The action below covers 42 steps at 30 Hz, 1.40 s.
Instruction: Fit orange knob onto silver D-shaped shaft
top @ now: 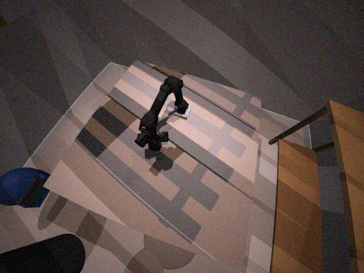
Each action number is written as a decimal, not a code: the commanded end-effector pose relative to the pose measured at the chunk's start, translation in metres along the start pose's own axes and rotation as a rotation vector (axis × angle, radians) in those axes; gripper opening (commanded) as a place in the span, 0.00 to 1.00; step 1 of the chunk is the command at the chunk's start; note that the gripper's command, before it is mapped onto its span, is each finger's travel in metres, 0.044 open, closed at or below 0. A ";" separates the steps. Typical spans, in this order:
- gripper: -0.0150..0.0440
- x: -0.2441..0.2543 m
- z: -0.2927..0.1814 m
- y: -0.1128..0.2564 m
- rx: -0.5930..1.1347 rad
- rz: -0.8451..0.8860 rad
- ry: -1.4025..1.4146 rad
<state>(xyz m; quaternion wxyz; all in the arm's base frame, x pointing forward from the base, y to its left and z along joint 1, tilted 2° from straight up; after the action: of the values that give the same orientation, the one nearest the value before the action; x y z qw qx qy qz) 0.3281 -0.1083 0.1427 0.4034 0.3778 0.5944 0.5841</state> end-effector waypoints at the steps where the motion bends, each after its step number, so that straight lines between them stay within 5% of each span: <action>1: 0.25 0.001 -0.001 -0.004 0.007 0.003 0.031; 42: 0.25 0.001 -0.002 -0.003 0.007 0.003 0.030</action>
<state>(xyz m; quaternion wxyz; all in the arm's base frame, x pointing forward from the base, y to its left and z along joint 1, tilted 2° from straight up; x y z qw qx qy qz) 0.3277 -0.1084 0.1401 0.4019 0.3751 0.5955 0.5858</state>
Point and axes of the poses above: the point midway between the two fingers, 35 mm back from their tips, its own y axis back along the fingers, its own x axis across the jaws, z = x × y, the point moved 7 cm from there along y, back along the fingers, and after that the axes turned 3 degrees about y, right-handed, at the moved point
